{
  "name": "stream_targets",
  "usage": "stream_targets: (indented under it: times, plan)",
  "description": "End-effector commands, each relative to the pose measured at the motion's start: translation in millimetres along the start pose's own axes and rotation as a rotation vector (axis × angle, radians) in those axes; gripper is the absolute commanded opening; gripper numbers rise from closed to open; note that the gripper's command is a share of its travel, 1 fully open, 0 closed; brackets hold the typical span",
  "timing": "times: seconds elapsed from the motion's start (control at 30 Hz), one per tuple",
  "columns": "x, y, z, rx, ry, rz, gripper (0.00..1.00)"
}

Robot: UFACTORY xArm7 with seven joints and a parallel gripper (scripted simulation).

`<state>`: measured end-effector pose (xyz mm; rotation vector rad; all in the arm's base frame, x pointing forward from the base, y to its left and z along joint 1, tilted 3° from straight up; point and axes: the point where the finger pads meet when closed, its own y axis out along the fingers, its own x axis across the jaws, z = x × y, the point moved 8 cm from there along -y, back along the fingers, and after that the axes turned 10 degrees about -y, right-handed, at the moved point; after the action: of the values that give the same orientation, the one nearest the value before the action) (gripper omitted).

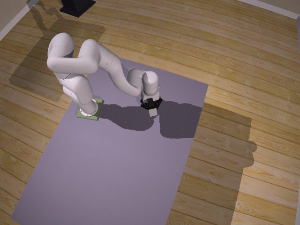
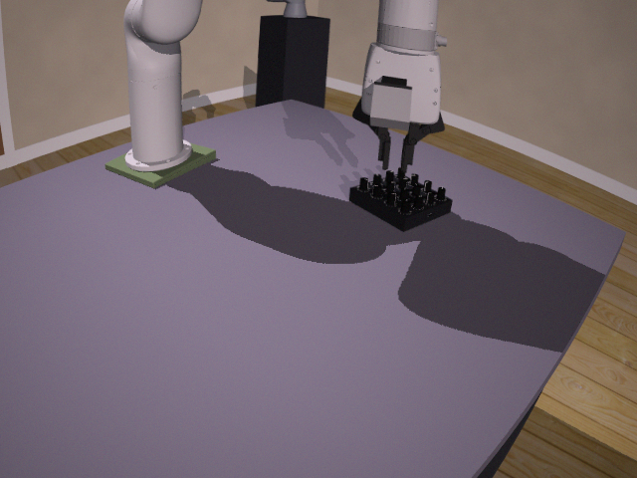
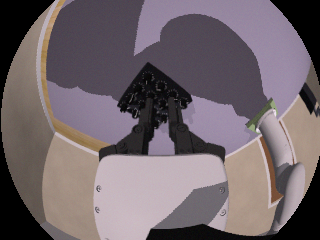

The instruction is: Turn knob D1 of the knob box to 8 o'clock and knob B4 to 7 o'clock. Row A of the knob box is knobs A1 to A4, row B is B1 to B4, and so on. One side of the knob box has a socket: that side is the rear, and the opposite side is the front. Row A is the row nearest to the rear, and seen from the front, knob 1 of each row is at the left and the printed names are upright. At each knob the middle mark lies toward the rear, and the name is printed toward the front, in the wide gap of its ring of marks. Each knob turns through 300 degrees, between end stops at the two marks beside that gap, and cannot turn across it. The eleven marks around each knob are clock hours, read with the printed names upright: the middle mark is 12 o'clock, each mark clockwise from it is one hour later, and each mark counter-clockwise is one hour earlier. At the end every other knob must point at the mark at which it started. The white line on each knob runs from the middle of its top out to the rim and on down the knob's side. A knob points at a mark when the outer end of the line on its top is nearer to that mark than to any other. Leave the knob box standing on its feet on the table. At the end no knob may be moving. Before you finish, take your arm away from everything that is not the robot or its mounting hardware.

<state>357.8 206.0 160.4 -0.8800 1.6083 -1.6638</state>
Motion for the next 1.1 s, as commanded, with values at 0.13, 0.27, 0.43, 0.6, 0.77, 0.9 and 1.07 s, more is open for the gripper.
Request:
stream_targets:
  times: [0.13,0.27,0.43,0.6,0.77,0.9,1.07]
  plan:
    - [-0.9,-4.5,-1.2,0.017,0.283,0.005,0.19]
    - [-0.9,-6.1,-1.3,0.017,0.410,0.006,0.19]
    - [-0.9,-7.7,-1.6,0.016,0.548,0.007,0.19]
    - [-0.9,-9.6,-1.9,0.016,0.703,0.009,0.19]
    - [-1.0,-10.6,-2.1,0.016,0.791,0.010,0.19]
    - [-1.0,-10.7,-2.1,0.016,0.795,0.010,0.19]
    - [-1.0,-10.7,-2.1,0.016,0.795,0.010,0.19]
